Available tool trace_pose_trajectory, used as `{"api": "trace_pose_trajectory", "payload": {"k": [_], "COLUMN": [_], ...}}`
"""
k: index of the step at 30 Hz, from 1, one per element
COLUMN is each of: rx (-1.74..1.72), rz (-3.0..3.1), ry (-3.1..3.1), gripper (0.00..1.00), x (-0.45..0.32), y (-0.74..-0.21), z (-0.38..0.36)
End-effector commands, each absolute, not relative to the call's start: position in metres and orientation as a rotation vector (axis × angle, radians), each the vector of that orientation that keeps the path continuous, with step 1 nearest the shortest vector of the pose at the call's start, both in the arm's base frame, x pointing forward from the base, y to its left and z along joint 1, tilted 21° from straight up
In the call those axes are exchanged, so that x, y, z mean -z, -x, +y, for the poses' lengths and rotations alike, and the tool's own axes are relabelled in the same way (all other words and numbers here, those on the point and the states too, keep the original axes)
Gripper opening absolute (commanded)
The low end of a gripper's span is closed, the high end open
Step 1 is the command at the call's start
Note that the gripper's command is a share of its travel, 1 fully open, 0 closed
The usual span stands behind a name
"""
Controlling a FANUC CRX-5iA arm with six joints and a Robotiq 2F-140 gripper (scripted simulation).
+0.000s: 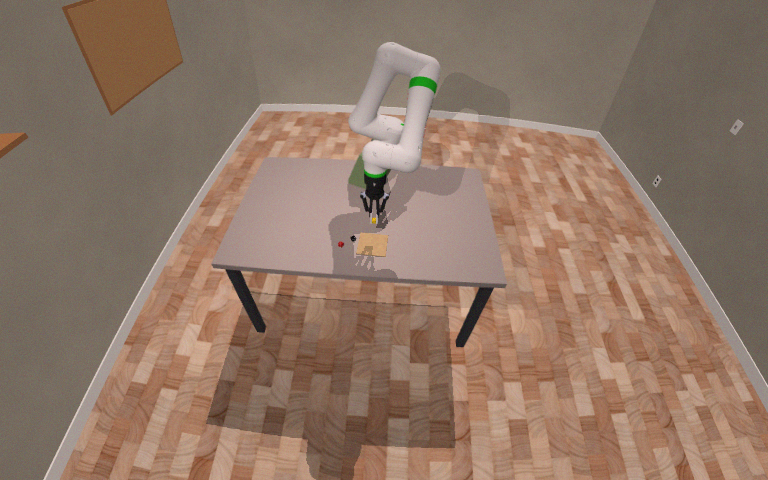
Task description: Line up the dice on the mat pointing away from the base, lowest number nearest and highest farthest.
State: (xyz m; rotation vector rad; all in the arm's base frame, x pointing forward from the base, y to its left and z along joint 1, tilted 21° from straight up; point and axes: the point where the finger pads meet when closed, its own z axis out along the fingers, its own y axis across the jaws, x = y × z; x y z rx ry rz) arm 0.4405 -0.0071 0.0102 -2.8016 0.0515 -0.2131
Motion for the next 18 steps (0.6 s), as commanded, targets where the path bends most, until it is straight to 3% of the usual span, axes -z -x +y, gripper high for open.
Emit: {"api": "trace_pose_trajectory", "payload": {"k": [1,18], "rx": [0.214,0.214], "rz": [0.052,0.052], "ry": [2.802,2.802], "gripper": [0.09,0.09], "x": [-0.005,0.056], "y": [-0.442,-0.453], "z": [-0.006,0.015]}}
